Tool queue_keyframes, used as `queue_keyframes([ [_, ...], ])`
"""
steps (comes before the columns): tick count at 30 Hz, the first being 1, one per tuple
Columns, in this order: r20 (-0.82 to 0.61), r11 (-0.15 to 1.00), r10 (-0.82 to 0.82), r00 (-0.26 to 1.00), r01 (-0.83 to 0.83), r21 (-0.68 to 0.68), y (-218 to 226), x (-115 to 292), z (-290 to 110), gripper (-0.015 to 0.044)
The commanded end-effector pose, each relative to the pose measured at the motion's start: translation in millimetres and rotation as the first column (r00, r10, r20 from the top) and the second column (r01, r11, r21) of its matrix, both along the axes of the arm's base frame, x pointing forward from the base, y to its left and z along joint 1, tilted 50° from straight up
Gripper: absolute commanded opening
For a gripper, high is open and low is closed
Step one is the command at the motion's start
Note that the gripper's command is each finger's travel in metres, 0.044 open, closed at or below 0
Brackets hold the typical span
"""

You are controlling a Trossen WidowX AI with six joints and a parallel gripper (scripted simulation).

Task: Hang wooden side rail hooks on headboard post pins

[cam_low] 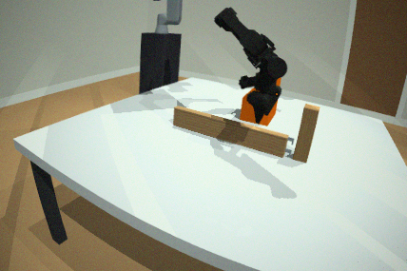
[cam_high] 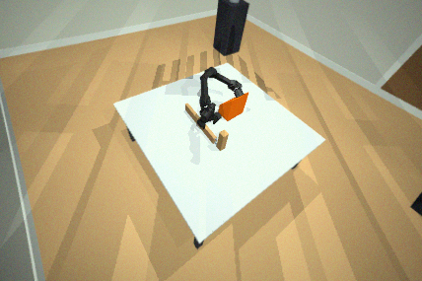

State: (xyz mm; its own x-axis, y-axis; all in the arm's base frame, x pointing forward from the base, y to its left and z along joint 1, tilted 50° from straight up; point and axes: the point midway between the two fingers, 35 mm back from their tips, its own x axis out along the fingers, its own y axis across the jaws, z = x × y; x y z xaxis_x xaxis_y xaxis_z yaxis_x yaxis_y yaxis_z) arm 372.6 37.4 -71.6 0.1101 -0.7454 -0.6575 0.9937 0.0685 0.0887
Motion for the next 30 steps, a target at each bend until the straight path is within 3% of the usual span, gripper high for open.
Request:
queue_keyframes([
  [1,-0.008,1.0,0.005,1.0,-0.005,-0.008,-6,-1,-8,0.044],
  [30,-0.008,1.0,0.006,1.0,-0.006,-0.007,-39,5,-37,0.044],
])
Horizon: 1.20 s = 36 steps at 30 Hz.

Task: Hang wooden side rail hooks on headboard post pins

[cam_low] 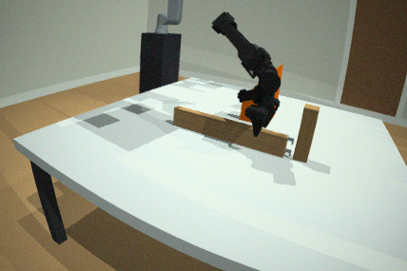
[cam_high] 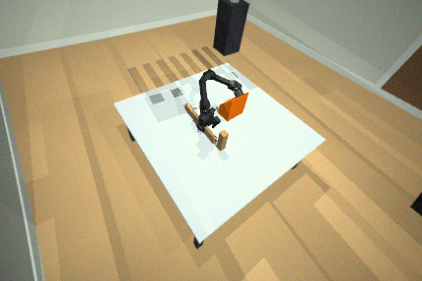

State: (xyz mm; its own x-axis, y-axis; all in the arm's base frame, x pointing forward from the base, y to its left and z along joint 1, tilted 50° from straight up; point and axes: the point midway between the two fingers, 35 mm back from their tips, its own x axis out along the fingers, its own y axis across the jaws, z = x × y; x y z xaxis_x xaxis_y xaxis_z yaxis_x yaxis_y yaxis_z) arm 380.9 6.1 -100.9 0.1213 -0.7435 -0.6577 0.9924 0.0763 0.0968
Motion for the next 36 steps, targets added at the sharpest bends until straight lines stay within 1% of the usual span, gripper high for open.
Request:
queue_keyframes([
  [1,-0.016,1.0,-0.003,1.0,0.002,-0.009,-9,-3,-8,0.044],
  [21,-0.016,1.0,-0.003,1.0,0.003,-0.013,-33,-1,-28,0.044],
  [28,-0.016,1.0,-0.003,1.0,0.003,-0.013,-34,-1,-29,0.044],
  [36,-0.016,1.0,-0.003,1.0,0.003,-0.013,-34,-1,-29,0.023],
])
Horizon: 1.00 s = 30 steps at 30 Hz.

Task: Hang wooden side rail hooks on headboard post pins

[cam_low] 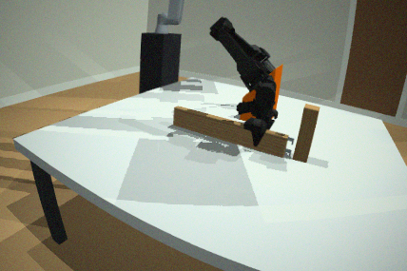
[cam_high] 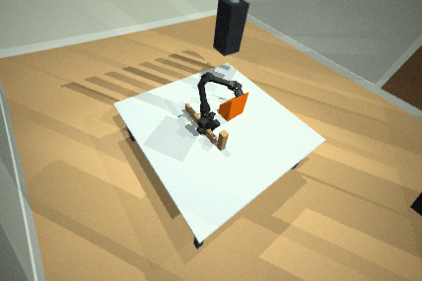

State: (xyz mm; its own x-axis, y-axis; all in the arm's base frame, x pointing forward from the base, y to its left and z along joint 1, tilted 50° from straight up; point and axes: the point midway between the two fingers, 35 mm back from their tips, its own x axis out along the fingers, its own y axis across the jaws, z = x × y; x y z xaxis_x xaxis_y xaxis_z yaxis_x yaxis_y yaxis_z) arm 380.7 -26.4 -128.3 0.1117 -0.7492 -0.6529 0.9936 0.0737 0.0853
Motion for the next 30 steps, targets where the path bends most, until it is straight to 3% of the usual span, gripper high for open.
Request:
queue_keyframes([
  [1,-0.006,1.0,0.0,1.0,0.0,-0.005,-1.7,-1.0,-1.3,0.0204],
  [4,-0.006,1.0,0.0,1.0,0.0,-0.005,-1.7,-1.0,-1.3,0.0125],
  [11,-0.006,1.0,0.0,1.0,0.0,-0.005,-1.7,-1.0,-1.3,0.0078],
  [14,-0.006,1.0,0.0,1.0,0.0,-0.005,-1.7,-1.0,-1.3,0.0],
  [30,-0.006,1.0,0.0,1.0,0.0,-0.005,-0.8,-5.4,-0.5,0.0],
])
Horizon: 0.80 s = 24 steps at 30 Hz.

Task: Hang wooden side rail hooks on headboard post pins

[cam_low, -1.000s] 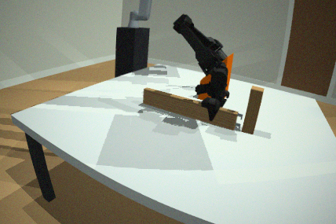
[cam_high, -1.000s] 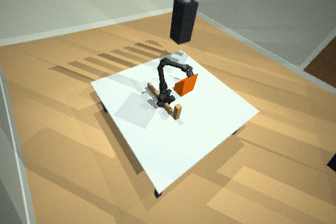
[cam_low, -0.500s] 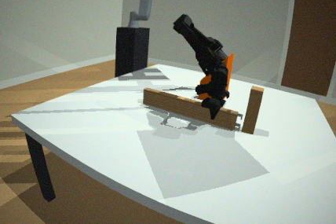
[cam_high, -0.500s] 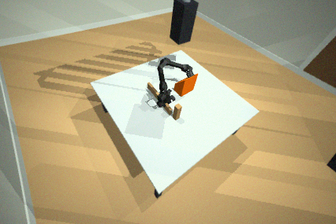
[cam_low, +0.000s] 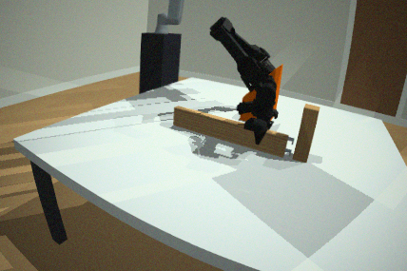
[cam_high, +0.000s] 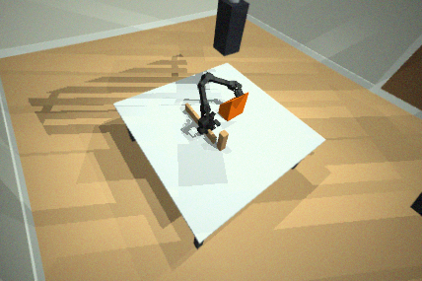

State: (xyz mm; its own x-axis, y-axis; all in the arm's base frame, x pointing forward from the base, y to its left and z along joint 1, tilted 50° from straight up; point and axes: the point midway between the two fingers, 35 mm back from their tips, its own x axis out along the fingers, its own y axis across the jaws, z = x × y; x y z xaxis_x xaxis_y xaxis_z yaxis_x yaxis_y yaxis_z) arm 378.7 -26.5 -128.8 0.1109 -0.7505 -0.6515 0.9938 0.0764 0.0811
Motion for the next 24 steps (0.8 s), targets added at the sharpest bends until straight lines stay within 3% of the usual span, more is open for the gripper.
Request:
queue_keyframes([
  [1,-0.002,1.0,-0.002,1.0,0.002,-0.002,-0.7,-3.8,0.0,0.0],
  [24,-0.002,1.0,-0.002,1.0,0.002,-0.003,-1.5,-13.7,-0.5,0.0],
])
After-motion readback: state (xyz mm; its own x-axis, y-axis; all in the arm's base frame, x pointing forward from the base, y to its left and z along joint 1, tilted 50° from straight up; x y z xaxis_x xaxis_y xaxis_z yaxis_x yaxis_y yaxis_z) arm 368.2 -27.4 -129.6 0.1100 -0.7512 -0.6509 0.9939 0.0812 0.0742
